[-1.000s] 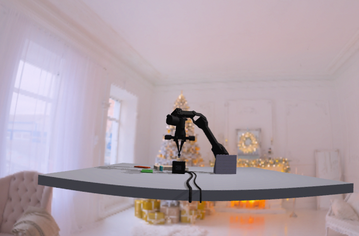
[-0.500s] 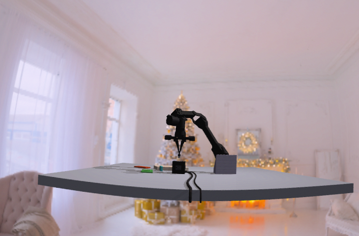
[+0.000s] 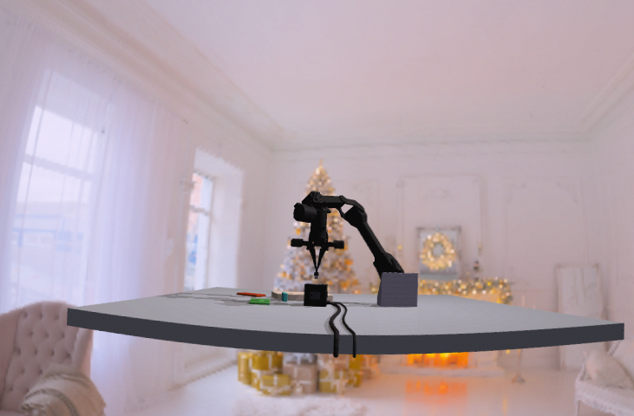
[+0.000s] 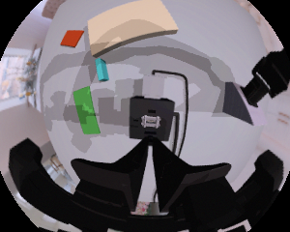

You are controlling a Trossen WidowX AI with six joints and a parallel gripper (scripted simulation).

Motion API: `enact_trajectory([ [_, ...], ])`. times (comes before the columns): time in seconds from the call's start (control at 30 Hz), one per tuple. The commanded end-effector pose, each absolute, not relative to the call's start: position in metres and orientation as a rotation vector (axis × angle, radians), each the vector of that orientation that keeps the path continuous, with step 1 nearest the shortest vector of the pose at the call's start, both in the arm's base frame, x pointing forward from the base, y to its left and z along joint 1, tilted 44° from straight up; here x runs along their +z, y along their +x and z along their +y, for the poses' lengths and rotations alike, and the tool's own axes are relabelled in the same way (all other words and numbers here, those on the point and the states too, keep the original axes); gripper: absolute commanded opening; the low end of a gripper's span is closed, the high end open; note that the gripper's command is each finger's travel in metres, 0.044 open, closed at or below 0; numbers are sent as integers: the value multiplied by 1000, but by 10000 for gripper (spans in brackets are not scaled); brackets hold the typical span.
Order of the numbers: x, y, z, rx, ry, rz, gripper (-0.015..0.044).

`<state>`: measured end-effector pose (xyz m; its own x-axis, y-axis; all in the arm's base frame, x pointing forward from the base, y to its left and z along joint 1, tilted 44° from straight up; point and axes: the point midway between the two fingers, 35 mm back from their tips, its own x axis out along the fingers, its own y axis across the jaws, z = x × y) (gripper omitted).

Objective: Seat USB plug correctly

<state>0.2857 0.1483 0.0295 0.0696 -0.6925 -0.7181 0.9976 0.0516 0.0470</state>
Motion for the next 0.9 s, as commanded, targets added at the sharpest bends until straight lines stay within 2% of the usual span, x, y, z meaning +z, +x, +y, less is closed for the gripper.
enact_trajectory([
  [0.0,29,286,147,-1414,634,595,0],
  [0.87,28,286,143,-1423,631,577,0],
])
